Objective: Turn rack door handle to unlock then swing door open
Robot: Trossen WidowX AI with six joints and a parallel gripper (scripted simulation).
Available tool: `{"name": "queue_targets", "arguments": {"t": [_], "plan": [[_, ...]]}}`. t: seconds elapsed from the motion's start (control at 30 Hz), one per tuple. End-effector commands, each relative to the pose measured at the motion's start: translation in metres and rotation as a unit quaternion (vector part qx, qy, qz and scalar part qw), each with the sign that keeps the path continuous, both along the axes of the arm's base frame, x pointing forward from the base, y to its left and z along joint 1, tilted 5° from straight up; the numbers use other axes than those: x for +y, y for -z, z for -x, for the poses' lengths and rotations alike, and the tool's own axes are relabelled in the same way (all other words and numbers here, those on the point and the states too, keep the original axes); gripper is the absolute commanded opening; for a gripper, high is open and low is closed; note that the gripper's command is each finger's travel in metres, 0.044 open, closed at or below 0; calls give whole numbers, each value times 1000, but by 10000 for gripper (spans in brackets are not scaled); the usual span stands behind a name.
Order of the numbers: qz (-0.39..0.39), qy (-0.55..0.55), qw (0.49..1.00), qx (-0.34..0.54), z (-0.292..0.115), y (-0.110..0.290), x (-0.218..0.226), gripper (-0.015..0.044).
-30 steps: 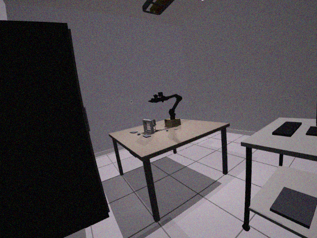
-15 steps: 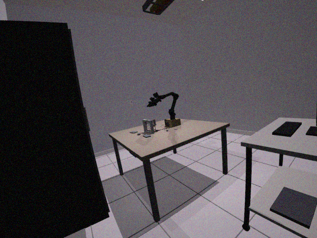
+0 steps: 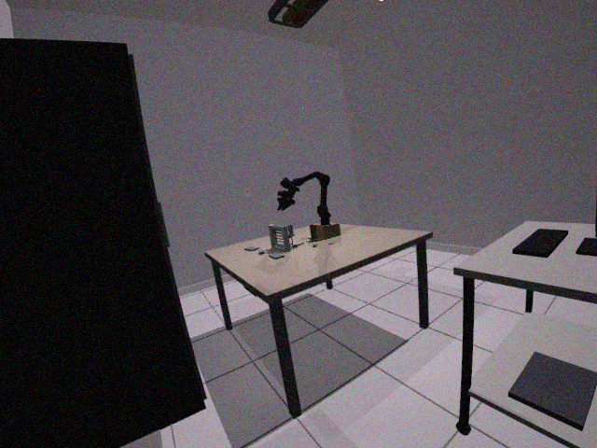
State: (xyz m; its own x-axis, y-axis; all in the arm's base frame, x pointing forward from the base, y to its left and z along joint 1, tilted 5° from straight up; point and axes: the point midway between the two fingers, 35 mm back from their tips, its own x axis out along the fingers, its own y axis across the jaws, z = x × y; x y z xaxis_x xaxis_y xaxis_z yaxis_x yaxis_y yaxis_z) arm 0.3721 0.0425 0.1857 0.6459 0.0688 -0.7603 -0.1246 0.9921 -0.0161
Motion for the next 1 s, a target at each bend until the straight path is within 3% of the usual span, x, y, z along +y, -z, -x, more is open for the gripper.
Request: {"name": "queue_targets", "arguments": {"t": [0.0,0.8,0.97], "plan": [[0,-6,999,42,0,10,6,293],[42,-31,936,349,29,79,29,293],[45,-32,928,367,32,82,30,293]]}}
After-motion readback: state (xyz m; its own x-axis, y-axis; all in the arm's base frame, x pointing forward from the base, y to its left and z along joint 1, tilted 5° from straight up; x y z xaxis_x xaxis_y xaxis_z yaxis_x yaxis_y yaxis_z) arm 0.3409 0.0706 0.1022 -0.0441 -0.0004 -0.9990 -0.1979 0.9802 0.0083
